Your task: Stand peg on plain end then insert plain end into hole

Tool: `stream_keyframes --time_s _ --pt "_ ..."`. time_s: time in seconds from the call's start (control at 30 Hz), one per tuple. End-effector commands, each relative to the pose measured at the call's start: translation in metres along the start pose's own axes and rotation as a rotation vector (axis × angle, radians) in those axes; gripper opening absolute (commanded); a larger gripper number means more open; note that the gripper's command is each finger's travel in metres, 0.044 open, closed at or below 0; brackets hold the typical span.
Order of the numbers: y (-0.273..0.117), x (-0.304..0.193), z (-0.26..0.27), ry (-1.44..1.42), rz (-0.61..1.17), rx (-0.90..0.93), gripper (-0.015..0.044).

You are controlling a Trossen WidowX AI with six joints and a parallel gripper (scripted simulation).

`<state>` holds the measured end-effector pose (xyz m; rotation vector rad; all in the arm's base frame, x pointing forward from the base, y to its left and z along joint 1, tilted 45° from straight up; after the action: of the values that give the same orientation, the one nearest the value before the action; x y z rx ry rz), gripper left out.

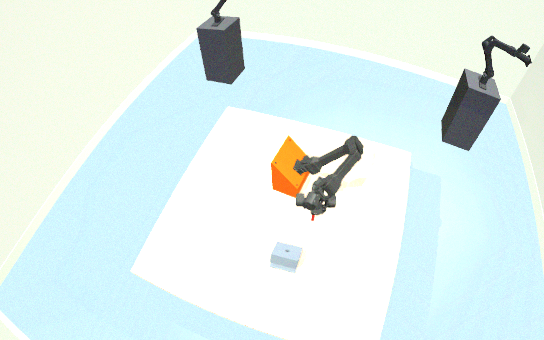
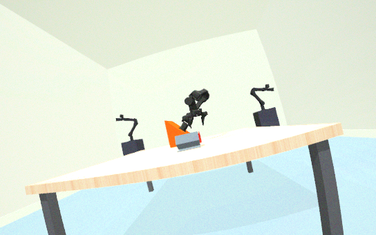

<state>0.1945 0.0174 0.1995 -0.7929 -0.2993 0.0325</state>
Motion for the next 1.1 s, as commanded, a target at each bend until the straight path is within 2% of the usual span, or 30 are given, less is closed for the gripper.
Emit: stream_keyframes --time_s 0.0,1.07 --pt "0.0007 0.0001 0.0 -0.097 -0.002 0.002 0.044" --pt "0.0058 0.0002 0.0 -0.921 -0.003 0.001 0.044"
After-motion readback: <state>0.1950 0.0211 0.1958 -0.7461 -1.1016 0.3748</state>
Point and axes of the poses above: the point midway between the two fingers, 35 mm back from their tips, its own y axis out along the fingers, its own z axis across the jaws, x = y × z, the point moved 9 cm from there along -y, back along the fingers, and after that the axes turned 2 degrees about y, right-handed, at the moved point
